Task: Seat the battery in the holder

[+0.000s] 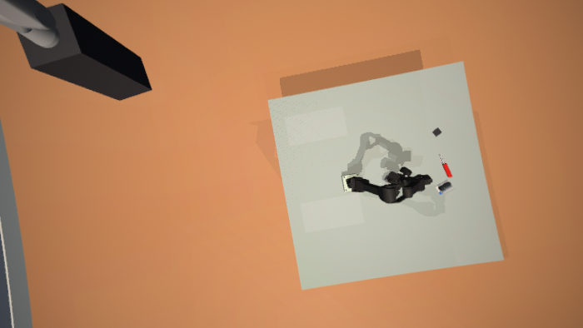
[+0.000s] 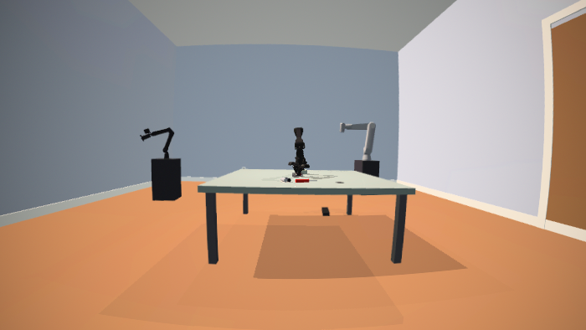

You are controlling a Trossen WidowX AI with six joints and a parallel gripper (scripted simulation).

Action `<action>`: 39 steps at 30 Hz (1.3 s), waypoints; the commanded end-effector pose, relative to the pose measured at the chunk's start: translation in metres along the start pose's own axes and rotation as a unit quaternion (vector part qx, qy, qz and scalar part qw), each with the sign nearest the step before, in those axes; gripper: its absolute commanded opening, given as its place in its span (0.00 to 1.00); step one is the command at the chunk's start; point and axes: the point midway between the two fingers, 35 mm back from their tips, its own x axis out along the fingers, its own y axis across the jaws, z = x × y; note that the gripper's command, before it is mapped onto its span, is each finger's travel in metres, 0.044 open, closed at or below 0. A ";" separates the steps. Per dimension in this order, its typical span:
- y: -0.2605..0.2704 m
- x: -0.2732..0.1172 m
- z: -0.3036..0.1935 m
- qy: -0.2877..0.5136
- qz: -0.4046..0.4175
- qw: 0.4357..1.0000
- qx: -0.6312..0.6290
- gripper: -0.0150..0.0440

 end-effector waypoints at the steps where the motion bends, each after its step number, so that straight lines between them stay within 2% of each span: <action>1: 0.000 0.002 0.002 -0.019 0.001 1.000 -0.003 0.39; 39: 0.000 0.001 -0.013 -0.024 -0.002 1.000 -0.003 0.39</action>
